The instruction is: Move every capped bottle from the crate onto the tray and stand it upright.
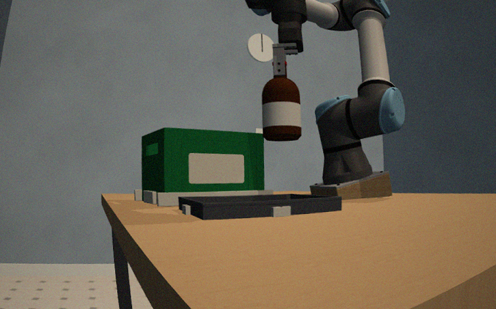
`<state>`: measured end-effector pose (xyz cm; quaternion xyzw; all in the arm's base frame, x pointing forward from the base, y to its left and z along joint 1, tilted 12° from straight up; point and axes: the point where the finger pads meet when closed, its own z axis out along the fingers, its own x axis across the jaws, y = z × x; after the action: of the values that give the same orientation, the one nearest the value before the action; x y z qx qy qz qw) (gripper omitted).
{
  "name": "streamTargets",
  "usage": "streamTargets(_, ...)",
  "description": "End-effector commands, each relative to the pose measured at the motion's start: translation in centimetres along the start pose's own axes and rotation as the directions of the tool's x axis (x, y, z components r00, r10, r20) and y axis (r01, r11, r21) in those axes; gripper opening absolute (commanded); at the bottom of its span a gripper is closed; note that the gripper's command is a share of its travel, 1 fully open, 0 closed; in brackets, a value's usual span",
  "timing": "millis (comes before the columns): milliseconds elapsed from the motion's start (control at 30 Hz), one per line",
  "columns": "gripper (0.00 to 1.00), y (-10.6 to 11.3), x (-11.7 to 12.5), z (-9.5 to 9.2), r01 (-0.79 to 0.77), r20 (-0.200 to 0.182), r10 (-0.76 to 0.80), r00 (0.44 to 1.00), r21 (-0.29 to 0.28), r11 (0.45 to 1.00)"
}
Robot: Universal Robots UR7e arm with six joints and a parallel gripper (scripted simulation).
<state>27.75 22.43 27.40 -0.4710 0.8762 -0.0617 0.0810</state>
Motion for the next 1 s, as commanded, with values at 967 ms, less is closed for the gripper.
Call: streamTargets(967, 0.00, -0.1, 0.0, 5.2, 0.000, 0.002, 0.000, 1.000, 0.001, 1.000)
